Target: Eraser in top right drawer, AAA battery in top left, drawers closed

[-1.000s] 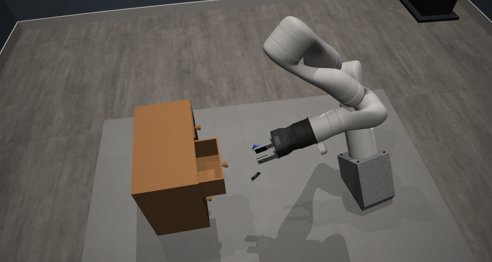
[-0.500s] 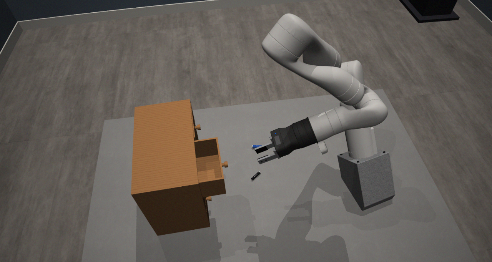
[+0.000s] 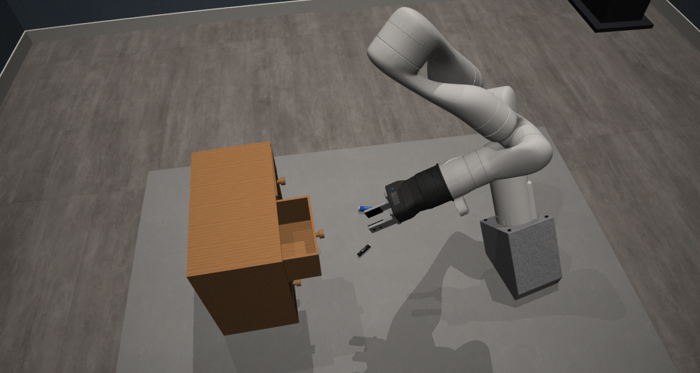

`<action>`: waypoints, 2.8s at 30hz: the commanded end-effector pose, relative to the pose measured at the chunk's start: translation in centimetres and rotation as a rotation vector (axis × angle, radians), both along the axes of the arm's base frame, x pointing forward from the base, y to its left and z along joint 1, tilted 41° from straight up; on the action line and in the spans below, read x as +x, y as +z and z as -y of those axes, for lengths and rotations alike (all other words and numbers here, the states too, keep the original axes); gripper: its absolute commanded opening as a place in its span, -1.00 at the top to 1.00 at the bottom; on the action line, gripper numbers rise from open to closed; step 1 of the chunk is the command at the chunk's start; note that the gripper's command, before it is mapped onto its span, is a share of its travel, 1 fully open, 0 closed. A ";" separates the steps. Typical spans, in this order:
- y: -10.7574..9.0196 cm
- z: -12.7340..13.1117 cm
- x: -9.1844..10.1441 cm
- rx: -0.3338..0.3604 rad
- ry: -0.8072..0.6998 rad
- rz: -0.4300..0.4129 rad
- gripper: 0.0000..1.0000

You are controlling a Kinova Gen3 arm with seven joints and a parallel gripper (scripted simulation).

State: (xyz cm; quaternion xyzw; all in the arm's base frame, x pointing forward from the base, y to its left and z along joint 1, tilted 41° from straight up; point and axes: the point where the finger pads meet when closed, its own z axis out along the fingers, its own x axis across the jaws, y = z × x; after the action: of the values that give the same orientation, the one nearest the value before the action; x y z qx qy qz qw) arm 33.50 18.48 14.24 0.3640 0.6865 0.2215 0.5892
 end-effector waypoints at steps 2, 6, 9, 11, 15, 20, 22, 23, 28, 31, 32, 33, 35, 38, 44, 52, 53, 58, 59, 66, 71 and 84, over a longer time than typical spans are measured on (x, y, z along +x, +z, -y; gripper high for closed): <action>0.4 -0.1 0.0 0.009 -0.015 -0.008 -0.34; 0.5 -0.2 -0.2 0.008 -0.032 -0.029 -0.34; 0.7 -0.3 -0.4 0.008 -0.047 -0.046 -0.34; 0.8 -0.4 -0.5 0.007 -0.058 -0.059 -0.34; 0.9 -0.5 -0.7 0.006 -0.075 -0.080 -0.34; 1.1 -0.7 -0.9 0.004 -0.101 -0.110 -0.34; 1.2 -0.8 -1.1 0.004 -0.114 -0.127 -0.34; 1.3 -0.8 -1.2 0.003 -0.122 -0.135 -0.34; 1.6 -1.1 -1.6 0.001 -0.161 -0.181 -0.34; 1.9 -1.3 -1.9 -0.001 -0.186 -0.212 -0.34; 1.9 -1.3 -1.9 -0.001 -0.186 -0.212 -0.34; 1.9 -1.3 -1.9 -0.001 -0.186 -0.212 -0.34; 2.0 -1.4 -2.1 -0.002 -0.204 -0.233 -0.34; 2.3 -1.6 -2.4 -0.003 -0.232 -0.266 -0.34; 2.8 -2.0 -3.1 -0.007 -0.293 -0.339 -0.34; 3.4 -2.4 -3.8 -0.011 -0.360 -0.419 -0.34; 3.5 -2.5 -3.9 -0.012 -0.372 -0.433 -0.34; 4.0 -2.9 -4.6 -0.015 -0.434 -0.506 -0.34; 4.1 -3.0 -4.8 -0.016 -0.447 -0.521 -0.34; 4.8 -3.5 -5.6 -0.021 -0.520 -0.609 -0.34; 5.1 -3.8 -6.1 -0.024 -0.565 -0.662 -0.34; 6.0 -4.5 -7.1 -0.030 -0.663 -0.779 -0.34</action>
State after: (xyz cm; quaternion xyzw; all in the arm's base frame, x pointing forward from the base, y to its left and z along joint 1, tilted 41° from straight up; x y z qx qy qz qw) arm 26.29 22.85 20.26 0.6064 0.7074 -0.1382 0.3358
